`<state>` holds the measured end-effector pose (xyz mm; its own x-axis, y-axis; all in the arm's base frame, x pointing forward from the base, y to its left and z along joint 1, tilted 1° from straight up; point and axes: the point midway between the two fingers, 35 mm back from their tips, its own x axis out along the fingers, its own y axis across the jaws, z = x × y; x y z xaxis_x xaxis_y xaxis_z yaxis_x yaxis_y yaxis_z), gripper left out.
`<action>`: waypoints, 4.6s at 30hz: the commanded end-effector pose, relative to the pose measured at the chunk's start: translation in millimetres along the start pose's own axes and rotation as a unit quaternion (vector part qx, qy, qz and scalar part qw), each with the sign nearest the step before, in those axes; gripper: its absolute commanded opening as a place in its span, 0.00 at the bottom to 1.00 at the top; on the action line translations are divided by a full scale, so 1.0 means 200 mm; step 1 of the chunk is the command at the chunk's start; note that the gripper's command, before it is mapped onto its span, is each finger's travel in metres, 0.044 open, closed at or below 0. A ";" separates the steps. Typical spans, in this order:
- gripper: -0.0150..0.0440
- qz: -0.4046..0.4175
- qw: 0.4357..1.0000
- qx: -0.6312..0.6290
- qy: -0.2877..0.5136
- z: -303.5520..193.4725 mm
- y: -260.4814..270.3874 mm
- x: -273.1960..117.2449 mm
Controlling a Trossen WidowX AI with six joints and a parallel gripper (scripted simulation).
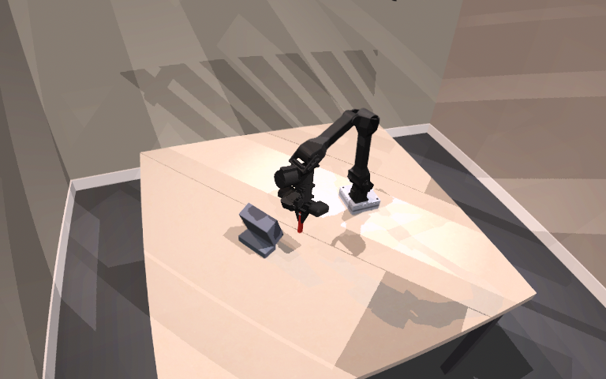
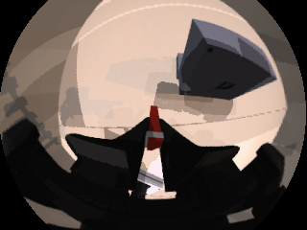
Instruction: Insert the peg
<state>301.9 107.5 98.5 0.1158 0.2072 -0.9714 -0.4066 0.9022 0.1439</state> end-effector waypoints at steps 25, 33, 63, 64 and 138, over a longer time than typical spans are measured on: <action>0.25 0.039 0.996 0.009 -0.082 -0.01 -0.12 0.00; 0.25 0.047 0.993 0.010 -0.106 -0.01 -0.16 0.00; 0.25 0.062 0.978 0.005 -0.198 -0.05 -0.29 -0.03; 0.25 0.062 0.978 0.005 -0.201 -0.05 -0.30 -0.03; 0.25 0.013 0.908 -0.056 -0.415 -0.26 -0.53 -0.16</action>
<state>295.8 -13.0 103.3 0.7197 0.4796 -0.5020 -0.4958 0.8612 0.1120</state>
